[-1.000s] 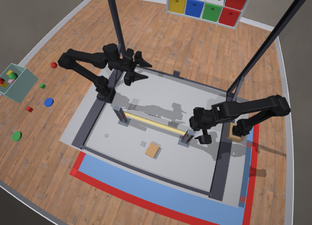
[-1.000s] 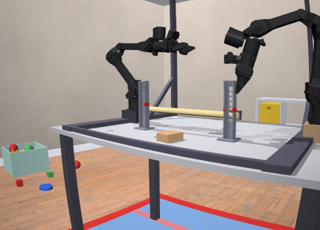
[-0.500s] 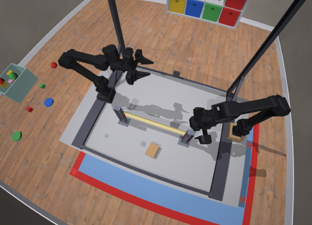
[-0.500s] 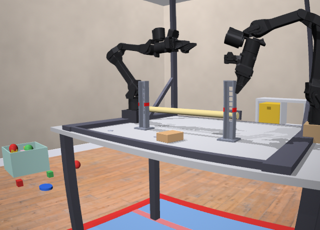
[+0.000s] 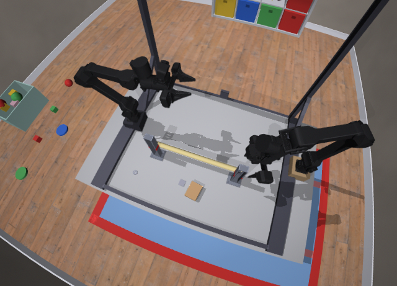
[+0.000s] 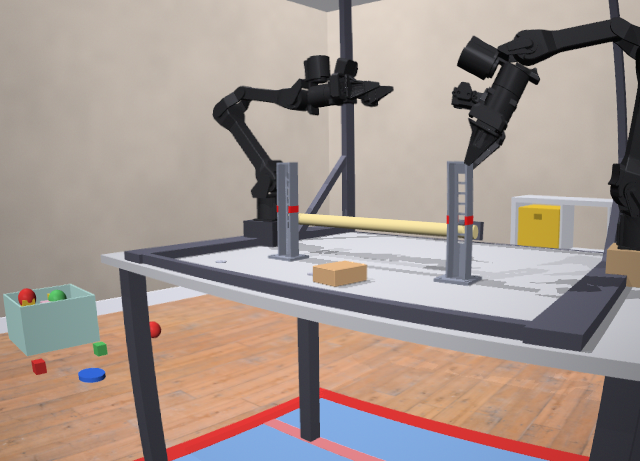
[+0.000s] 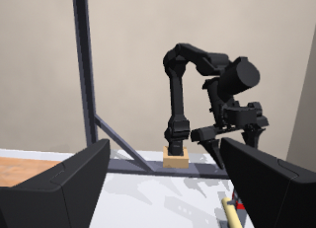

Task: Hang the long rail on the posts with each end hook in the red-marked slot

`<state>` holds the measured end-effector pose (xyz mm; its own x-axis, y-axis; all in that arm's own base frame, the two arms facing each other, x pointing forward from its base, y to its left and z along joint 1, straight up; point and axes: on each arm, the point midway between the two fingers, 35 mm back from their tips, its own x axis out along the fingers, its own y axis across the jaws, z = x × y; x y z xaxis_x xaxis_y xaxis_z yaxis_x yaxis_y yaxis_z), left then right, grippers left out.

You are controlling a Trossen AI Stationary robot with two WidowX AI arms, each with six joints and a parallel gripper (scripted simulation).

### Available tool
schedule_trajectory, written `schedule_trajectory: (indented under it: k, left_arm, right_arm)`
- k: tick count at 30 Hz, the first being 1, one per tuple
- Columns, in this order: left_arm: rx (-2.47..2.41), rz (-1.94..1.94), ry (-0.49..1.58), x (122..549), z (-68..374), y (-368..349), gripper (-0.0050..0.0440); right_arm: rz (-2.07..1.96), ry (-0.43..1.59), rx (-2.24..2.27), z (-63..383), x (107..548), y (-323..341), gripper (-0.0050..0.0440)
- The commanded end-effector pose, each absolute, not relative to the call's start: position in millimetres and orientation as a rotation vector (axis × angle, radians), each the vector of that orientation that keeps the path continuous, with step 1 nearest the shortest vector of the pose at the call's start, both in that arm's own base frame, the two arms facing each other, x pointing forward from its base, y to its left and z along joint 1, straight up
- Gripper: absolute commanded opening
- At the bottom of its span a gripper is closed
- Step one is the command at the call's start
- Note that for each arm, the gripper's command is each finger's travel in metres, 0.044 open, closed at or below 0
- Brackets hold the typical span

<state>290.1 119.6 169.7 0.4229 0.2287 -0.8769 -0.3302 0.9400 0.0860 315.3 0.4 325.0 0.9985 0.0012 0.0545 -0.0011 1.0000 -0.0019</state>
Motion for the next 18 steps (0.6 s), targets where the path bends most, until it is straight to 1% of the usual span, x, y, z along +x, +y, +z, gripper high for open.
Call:
schedule_trajectory:
  k: [1,3,9,18]
  left_arm:
    - [-0.011,0.325,0.913,298.8,199.4,113.0,0.044]
    - [-0.011,0.325,0.913,298.8,199.4,113.0,0.044]
    - [0.024,0.237,0.609,320.6,232.9,79.0,0.044]
    - [0.021,0.105,0.248,326.3,278.9,32.1,0.044]
  right_arm:
    - [0.0,-0.066,0.0,329.5,314.4,0.0,0.0335]
    - [0.0,-0.066,0.0,329.5,314.4,0.0,0.0335]
    - [0.0,-0.066,0.0,329.5,314.4,0.0,0.0335]
    - [0.0,-0.066,0.0,329.5,314.4,0.0,0.0335]
